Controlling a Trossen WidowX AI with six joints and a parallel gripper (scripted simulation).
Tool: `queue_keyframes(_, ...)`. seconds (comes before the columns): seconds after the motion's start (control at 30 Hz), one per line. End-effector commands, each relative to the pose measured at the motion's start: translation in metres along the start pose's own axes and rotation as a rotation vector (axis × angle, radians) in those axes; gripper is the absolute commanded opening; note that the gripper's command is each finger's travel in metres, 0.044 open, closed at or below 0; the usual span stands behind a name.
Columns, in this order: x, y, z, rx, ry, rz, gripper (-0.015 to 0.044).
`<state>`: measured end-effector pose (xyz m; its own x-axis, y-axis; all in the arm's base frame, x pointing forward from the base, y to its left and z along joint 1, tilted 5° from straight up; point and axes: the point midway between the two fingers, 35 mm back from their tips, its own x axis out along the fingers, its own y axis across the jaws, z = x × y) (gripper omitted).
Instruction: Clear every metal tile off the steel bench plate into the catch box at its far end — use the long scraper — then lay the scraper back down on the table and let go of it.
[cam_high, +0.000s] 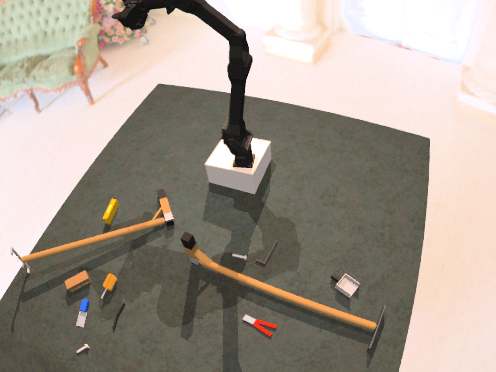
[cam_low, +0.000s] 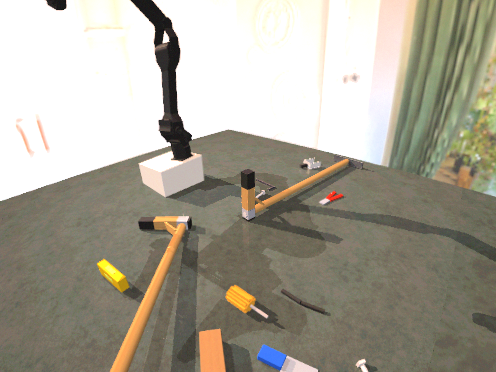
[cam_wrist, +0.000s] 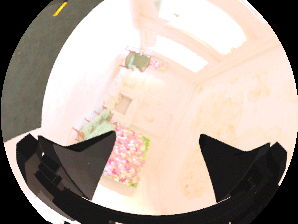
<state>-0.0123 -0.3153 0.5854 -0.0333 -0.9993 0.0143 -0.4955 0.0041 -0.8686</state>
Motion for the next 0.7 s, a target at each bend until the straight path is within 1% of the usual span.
queue_keyframes(0.0, -0.005, -0.006, 0.018, 0.055, -0.059, -0.021, 0.044)
queue_keyframes(0.67, -0.023, -0.024, 0.095, 0.278, -0.321, -0.06, 0.044)
